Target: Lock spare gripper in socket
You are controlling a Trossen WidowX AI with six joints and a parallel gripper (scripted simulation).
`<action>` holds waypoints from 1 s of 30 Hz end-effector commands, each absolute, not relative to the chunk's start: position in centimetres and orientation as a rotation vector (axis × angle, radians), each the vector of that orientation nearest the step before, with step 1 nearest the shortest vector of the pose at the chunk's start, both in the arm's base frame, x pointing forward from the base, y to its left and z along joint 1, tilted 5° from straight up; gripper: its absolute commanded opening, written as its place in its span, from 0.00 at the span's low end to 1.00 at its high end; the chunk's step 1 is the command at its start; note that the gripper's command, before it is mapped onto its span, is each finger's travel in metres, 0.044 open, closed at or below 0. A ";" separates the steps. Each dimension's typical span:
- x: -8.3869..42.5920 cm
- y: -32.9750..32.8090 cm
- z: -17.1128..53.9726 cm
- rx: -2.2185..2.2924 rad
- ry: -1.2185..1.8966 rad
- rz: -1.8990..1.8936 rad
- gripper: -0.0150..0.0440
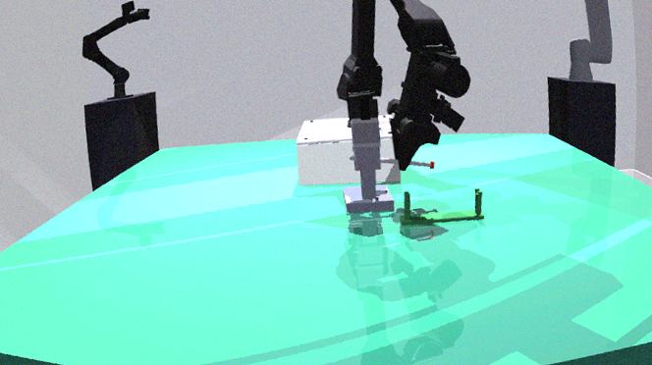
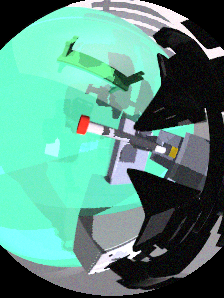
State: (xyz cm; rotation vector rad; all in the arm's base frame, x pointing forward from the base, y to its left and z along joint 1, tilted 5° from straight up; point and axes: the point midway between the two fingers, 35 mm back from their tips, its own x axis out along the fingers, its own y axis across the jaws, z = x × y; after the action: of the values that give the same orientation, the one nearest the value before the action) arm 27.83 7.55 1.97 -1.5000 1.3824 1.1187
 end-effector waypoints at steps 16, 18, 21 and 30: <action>26.8 10.5 5.3 -1.518 1.405 1.138 0.59; 26.7 10.8 5.7 -1.521 1.408 1.140 0.59; 26.6 11.2 6.2 -1.525 1.412 1.142 0.59; 26.2 12.6 8.0 -1.540 1.419 1.148 0.59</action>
State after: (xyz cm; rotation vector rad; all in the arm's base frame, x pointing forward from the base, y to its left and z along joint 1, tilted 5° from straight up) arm 26.23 12.13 7.43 -1.5439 1.4198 1.1478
